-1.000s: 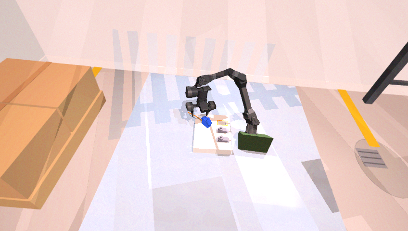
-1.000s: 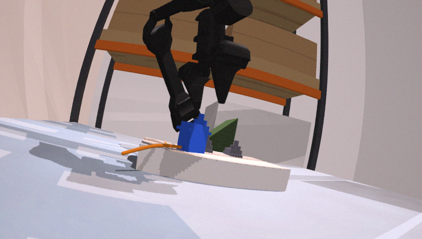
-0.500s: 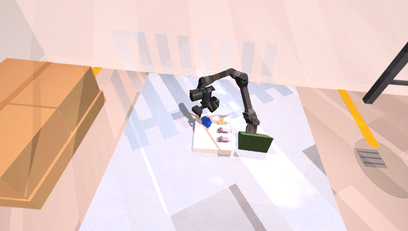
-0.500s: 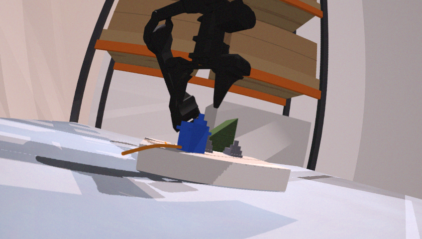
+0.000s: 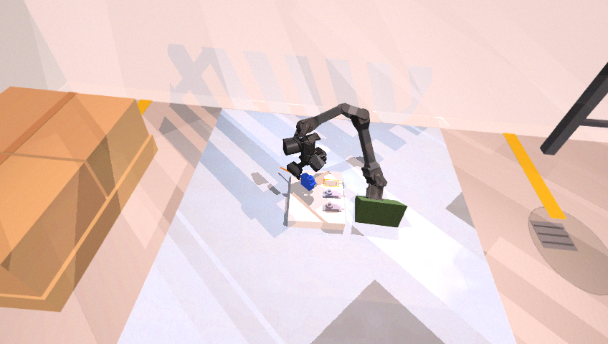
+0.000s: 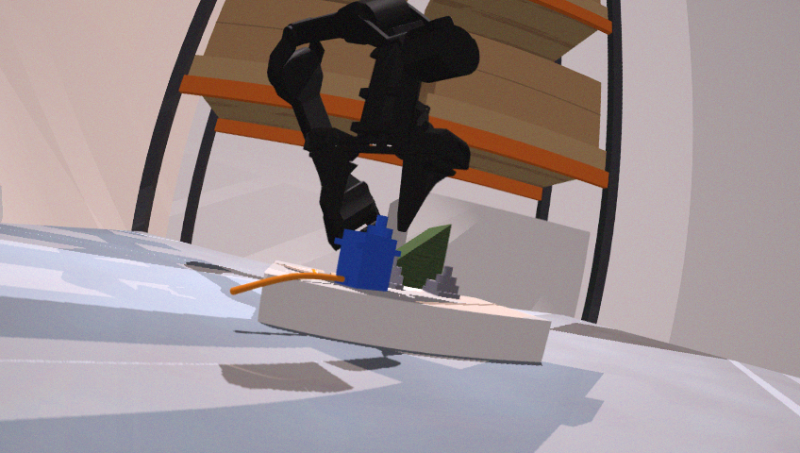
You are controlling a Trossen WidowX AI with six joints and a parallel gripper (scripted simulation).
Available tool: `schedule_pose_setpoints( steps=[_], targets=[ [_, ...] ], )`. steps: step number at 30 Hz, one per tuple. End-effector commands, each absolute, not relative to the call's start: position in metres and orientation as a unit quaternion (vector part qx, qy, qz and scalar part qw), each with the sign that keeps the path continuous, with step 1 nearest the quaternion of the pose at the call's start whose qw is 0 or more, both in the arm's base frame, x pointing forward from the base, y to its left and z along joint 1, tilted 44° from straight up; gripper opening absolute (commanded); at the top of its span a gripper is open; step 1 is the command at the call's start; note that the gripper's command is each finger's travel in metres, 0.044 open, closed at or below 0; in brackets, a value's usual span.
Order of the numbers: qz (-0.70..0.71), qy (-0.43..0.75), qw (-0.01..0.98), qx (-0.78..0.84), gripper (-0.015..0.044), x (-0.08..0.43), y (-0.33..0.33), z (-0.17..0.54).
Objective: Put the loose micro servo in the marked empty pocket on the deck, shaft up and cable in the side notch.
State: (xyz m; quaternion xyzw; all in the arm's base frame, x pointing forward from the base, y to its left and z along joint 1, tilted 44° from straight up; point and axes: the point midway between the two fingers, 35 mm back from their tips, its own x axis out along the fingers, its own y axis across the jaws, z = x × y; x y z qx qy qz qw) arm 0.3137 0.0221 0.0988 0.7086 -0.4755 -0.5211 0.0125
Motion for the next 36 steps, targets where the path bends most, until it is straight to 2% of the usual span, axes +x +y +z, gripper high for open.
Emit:
schedule_pose_setpoints(
  steps=[1, 13, 25, 29, 33, 36],
  targets=[
    [-0.519, -0.473, 0.015, 0.712, 0.0440, 0.315, 0.021, 0.098],
    [-0.518, -0.473, 0.015, 0.712, 0.0440, 0.315, 0.009, 0.086],
    [-0.518, -0.473, 0.015, 0.712, 0.0125, 0.315, 0.009, 0.086],
    [-0.518, -0.473, 0.015, 0.712, 0.0098, 0.315, 0.009, 0.086],
    [-0.519, -0.473, 0.015, 0.712, 0.0000, 0.315, 0.015, 0.091],
    [-0.519, -0.472, 0.015, 0.712, 0.0000, 0.313, 0.024, 0.102]
  ],
)
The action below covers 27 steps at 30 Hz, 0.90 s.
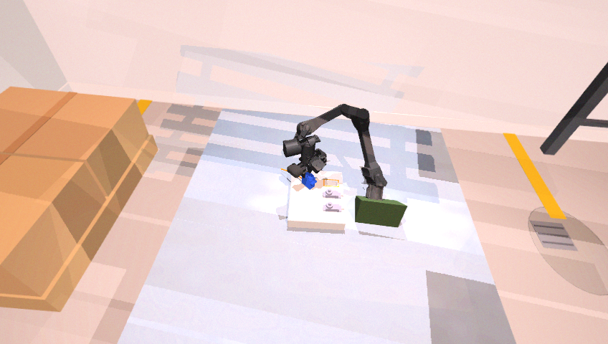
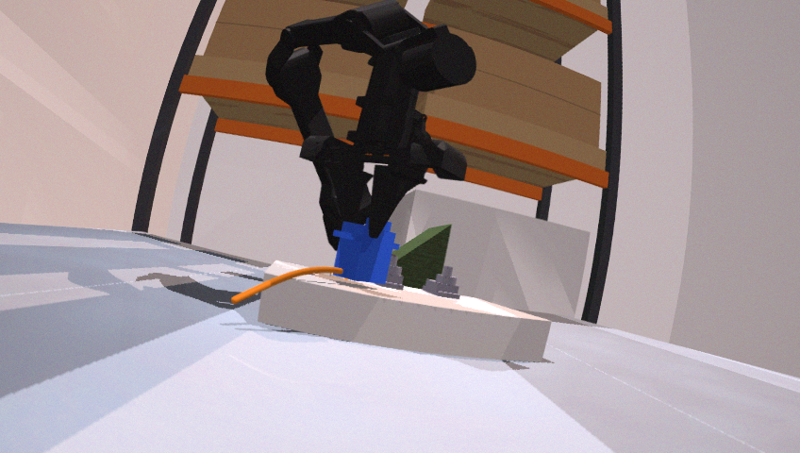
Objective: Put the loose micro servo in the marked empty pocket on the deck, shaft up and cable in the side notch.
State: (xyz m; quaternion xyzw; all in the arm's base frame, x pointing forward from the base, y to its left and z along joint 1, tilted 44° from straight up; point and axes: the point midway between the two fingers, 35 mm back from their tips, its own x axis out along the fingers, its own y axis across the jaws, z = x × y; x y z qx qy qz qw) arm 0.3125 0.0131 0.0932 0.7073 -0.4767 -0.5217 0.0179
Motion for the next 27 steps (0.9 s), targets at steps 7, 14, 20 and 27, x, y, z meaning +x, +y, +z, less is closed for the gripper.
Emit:
schedule_pose_setpoints(
  steps=[7, 14, 20, 27],
  targets=[
    [-0.519, -0.473, 0.015, 0.712, 0.0000, 0.313, 0.026, 0.112],
    [-0.519, -0.473, 0.015, 0.712, 0.0000, 0.302, 0.025, 0.112],
    [-0.519, -0.473, 0.015, 0.712, 0.0000, 0.288, 0.024, 0.112],
    [-0.515, -0.477, 0.009, 0.712, 0.0000, 0.289, 0.016, 0.120]
  ],
)
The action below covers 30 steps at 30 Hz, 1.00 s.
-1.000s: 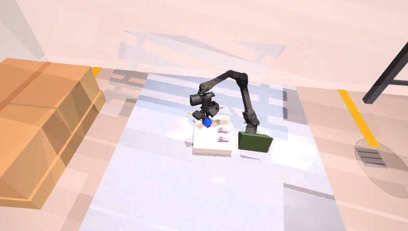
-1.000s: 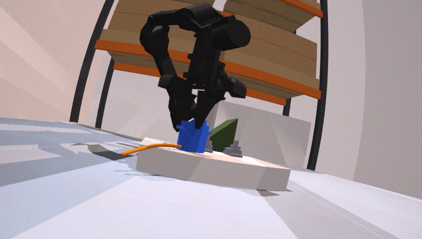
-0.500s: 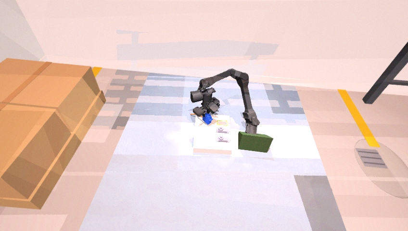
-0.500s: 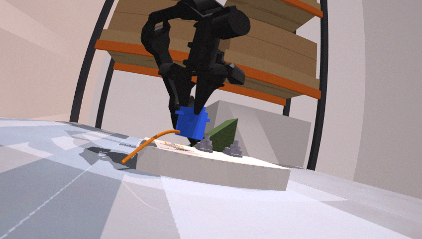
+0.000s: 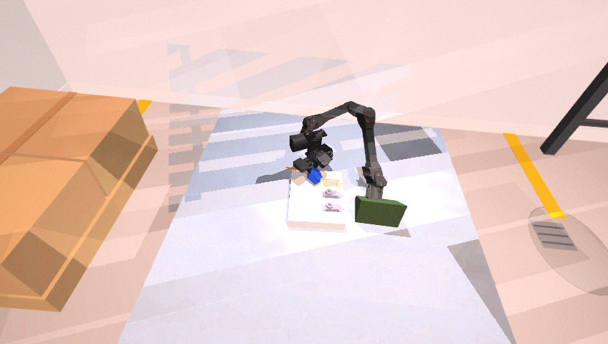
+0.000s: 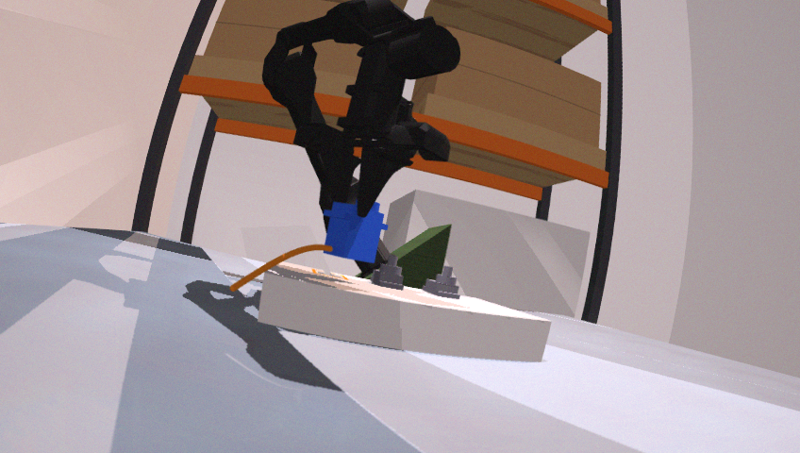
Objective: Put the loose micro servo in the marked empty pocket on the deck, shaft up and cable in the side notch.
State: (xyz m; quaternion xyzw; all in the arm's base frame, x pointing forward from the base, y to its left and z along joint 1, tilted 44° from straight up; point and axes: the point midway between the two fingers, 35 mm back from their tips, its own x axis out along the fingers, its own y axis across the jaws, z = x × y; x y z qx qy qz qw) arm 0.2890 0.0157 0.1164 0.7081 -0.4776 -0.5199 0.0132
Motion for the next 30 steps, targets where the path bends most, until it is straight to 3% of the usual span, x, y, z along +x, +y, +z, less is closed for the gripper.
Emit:
schedule_pose_setpoints(
  steps=[1, 30],
  targets=[
    [-0.511, -0.482, 0.003, 0.712, 0.0000, 0.2889, 0.0162, 0.1201],
    [-0.223, -0.666, -0.333, 0.629, 0.0000, 0.2890, 0.0161, 0.1201]
  ],
)
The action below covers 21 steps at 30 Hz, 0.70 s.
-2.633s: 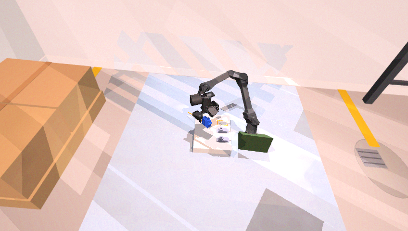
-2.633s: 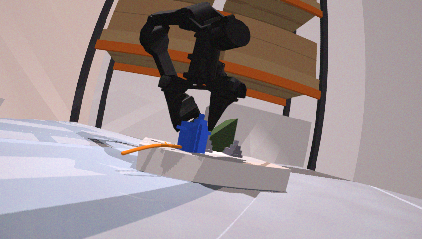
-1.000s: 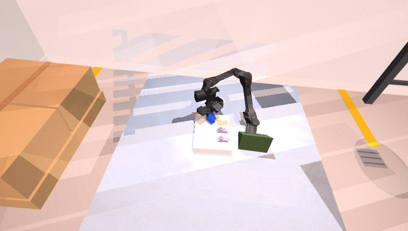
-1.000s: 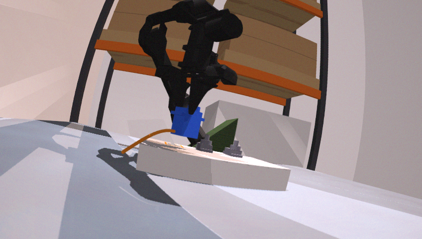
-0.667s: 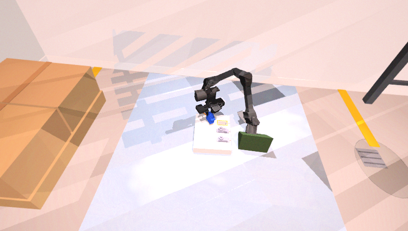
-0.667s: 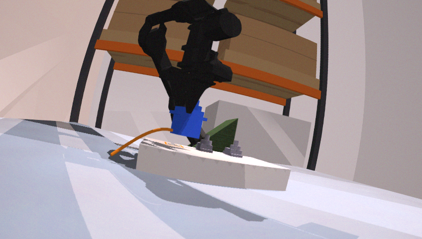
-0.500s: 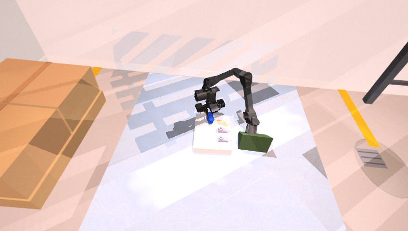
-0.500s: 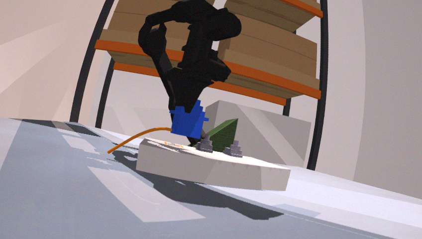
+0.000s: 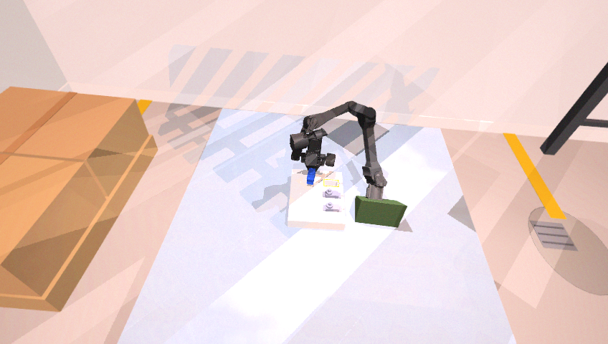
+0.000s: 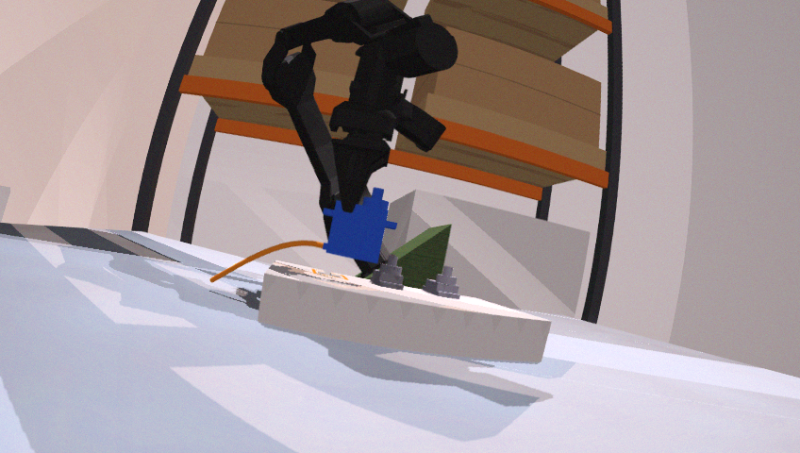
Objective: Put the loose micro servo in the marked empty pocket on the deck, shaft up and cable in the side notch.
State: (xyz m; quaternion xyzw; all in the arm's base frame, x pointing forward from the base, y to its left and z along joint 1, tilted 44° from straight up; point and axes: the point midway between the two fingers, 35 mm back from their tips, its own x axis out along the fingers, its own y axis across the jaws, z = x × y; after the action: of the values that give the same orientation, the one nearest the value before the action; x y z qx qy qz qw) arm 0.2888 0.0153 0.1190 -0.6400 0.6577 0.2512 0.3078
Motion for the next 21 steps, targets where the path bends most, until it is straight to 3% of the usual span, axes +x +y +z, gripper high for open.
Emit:
schedule_pose_setpoints(
  steps=[1, 21],
  targets=[
    [0.212, 0.669, 0.344, -0.623, 0.0000, 0.2890, 0.0161, 0.1201],
    [-0.028, 0.702, 0.535, -0.470, 0.0000, 0.2890, 0.0161, 0.1202]
  ],
)
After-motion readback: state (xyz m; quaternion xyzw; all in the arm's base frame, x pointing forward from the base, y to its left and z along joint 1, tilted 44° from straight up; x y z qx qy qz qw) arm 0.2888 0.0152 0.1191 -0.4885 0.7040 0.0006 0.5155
